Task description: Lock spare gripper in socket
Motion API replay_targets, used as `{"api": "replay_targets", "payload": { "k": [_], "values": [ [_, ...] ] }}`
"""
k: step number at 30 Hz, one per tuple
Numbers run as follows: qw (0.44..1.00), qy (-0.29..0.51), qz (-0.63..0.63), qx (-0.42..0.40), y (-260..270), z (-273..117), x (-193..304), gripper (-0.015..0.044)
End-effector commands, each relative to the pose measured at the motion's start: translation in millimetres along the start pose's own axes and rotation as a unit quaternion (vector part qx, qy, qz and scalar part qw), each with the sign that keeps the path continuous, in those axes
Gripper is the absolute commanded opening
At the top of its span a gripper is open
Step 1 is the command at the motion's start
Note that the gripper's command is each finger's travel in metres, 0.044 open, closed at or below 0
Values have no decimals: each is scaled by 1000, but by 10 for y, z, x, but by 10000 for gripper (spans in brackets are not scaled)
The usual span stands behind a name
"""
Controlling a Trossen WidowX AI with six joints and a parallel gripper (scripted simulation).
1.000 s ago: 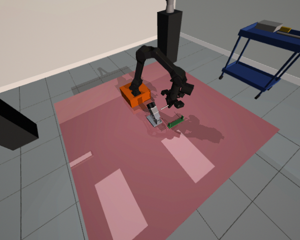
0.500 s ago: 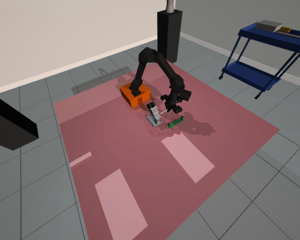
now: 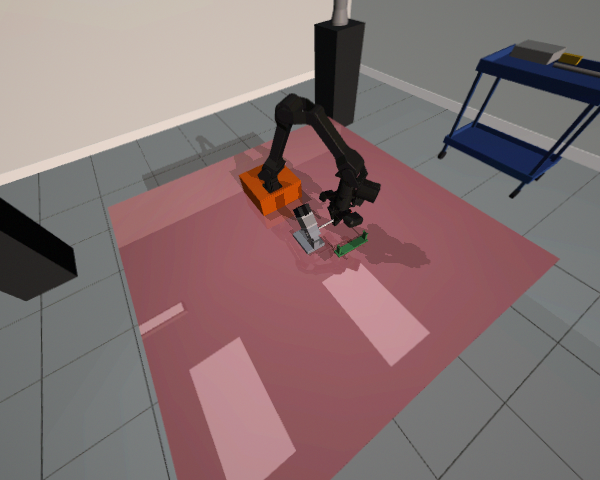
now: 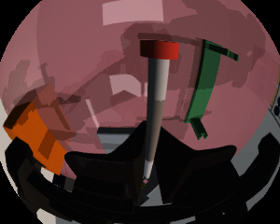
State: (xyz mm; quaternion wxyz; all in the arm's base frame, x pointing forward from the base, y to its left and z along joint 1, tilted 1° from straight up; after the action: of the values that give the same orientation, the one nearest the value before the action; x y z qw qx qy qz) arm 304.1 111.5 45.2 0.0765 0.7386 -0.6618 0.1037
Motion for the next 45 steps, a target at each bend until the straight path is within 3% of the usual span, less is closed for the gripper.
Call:
{"api": "replay_targets", "payload": {
  "k": [1,45],
  "values": [
    [1000,2,-3,0,16,14,31,0],
    [1000,3,0,10,56,65,199,0]
  ]
}}
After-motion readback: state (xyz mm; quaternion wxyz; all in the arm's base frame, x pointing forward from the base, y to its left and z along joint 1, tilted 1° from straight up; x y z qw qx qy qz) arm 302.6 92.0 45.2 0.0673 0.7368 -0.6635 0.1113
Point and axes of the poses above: the point midway between the two fingers, 35 mm back from their tips, its own z axis out along the fingers, its own y axis across the jaws, x = y × z, the point moved 4 cm from there along -z, back along the fingers, and after that the axes turned 10 degrees about -z, right-handed, at the moved point
